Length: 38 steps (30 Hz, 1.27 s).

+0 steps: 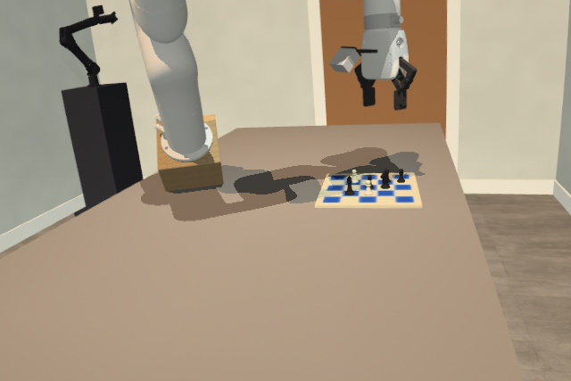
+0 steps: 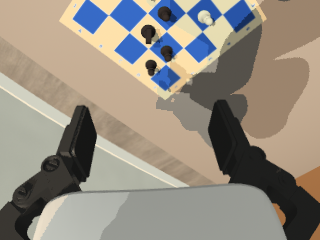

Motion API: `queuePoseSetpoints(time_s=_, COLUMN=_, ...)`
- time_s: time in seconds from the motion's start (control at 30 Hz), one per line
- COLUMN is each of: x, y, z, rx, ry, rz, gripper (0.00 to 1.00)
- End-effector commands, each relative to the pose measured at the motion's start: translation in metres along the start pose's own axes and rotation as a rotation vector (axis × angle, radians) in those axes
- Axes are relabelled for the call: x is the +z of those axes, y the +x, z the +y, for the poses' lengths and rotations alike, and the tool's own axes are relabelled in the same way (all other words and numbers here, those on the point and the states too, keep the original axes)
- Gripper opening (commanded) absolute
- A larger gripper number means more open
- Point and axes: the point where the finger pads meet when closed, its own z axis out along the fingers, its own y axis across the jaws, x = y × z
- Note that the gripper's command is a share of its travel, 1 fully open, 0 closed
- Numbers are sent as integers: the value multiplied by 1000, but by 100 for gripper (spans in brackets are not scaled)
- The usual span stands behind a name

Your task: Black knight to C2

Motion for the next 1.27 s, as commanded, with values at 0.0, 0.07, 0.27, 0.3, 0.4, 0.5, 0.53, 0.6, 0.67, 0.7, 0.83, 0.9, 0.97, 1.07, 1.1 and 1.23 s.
queuePoseSetpoints(time_s=0.0, x=-2, y=-1, z=0, rx=0, ry=1, rz=-5, gripper=100)
queuePoseSetpoints(time_s=0.07, x=-2, y=-1, z=0, rx=0, ry=1, rz=-5, gripper=100)
queuePoseSetpoints(time_s=0.27, x=-2, y=-1, z=0, rx=0, ry=1, rz=-5, gripper=100)
queuePoseSetpoints(time_s=0.3, x=-2, y=-1, z=0, rx=0, ry=1, rz=-5, gripper=100)
queuePoseSetpoints(time_s=0.4, x=-2, y=-1, z=0, rx=0, ry=1, rz=-5, gripper=100)
queuePoseSetpoints(time_s=0.5, x=-2, y=-1, z=0, rx=0, ry=1, rz=-5, gripper=100)
queuePoseSetpoints(time_s=0.53, x=-2, y=-1, z=0, rx=0, ry=1, rz=-5, gripper=100)
queuePoseSetpoints(time_s=0.6, x=-2, y=-1, z=0, rx=0, ry=1, rz=-5, gripper=100)
queuePoseSetpoints(time_s=0.67, x=-2, y=-1, z=0, rx=0, ry=1, rz=-5, gripper=100)
queuePoseSetpoints(time_s=0.7, x=-2, y=-1, z=0, rx=0, ry=1, rz=-5, gripper=100)
queuePoseSetpoints(time_s=0.83, x=-2, y=-1, z=0, rx=0, ry=1, rz=-5, gripper=100)
queuePoseSetpoints(time_s=0.9, x=-2, y=-1, z=0, rx=0, ry=1, rz=-5, gripper=100)
queuePoseSetpoints(time_s=0.97, x=-2, y=-1, z=0, rx=0, ry=1, rz=-5, gripper=100)
queuePoseSetpoints(time_s=1.07, x=-2, y=-1, z=0, rx=0, ry=1, rz=-5, gripper=100)
queuePoseSetpoints(time_s=1.1, x=-2, y=-1, z=0, rx=0, ry=1, rz=-5, gripper=100)
queuePoseSetpoints(time_s=1.23, x=-2, y=-1, z=0, rx=0, ry=1, rz=-5, gripper=100)
